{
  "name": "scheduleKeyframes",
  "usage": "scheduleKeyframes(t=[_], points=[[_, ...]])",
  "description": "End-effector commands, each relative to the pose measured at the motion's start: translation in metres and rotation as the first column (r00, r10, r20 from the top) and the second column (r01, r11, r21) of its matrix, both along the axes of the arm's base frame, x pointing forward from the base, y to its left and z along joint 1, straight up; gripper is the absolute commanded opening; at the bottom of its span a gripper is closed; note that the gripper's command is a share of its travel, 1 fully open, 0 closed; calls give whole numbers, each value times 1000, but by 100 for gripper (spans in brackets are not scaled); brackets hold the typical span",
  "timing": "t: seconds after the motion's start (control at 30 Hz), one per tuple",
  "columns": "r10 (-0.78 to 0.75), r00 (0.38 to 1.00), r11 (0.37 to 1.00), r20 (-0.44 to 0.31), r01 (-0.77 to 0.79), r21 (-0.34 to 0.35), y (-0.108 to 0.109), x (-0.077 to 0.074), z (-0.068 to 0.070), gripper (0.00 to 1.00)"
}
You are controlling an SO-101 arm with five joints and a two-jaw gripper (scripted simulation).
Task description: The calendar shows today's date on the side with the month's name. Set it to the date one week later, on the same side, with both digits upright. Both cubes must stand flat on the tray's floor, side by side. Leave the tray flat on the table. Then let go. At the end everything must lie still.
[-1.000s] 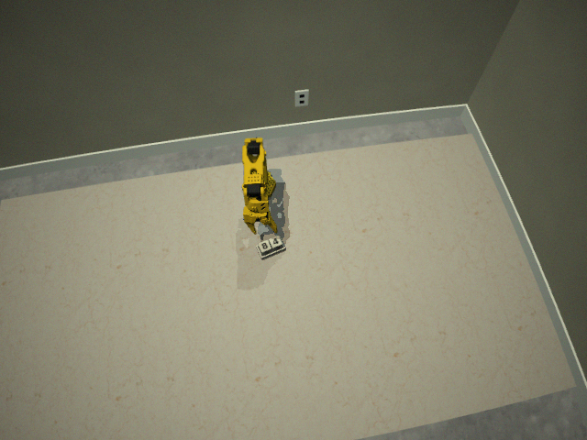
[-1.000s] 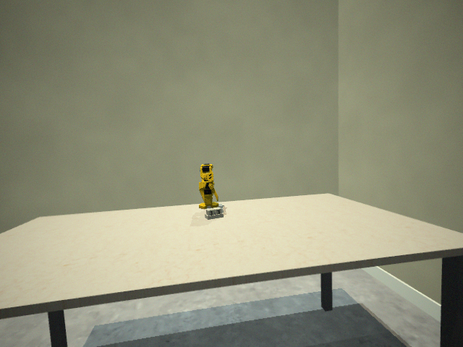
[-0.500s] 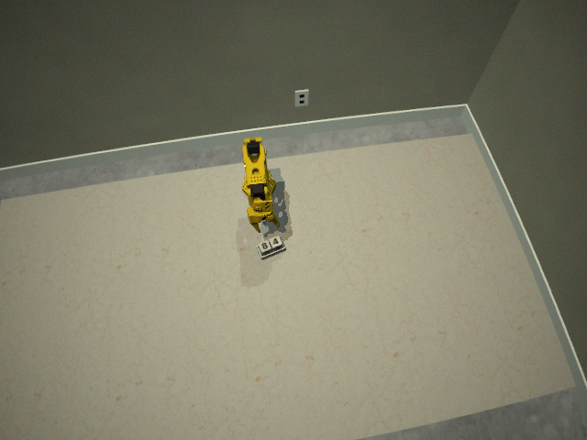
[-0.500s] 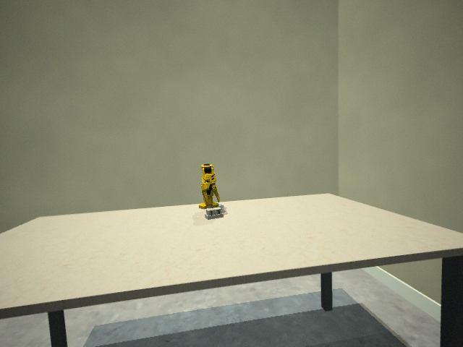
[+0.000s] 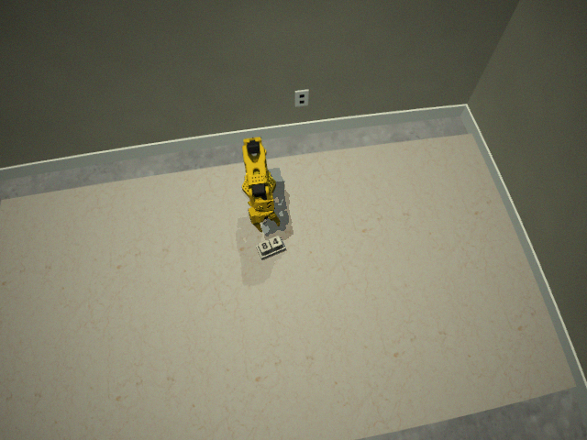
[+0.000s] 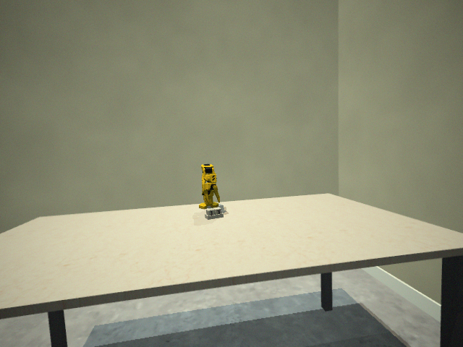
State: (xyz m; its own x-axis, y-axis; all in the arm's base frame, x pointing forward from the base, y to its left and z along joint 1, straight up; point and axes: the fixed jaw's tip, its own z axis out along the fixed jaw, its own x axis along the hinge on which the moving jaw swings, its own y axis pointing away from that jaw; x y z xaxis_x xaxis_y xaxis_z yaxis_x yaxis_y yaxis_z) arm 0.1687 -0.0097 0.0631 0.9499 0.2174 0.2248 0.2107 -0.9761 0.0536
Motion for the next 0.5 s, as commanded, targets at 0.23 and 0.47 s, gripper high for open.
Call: scheduleKeyframes(t=[0.23,0.47], points=[[28,999,1000,24,-28,-4,2,1,4,30],[47,998,999,46,-46,-8,3,1,8,30]])
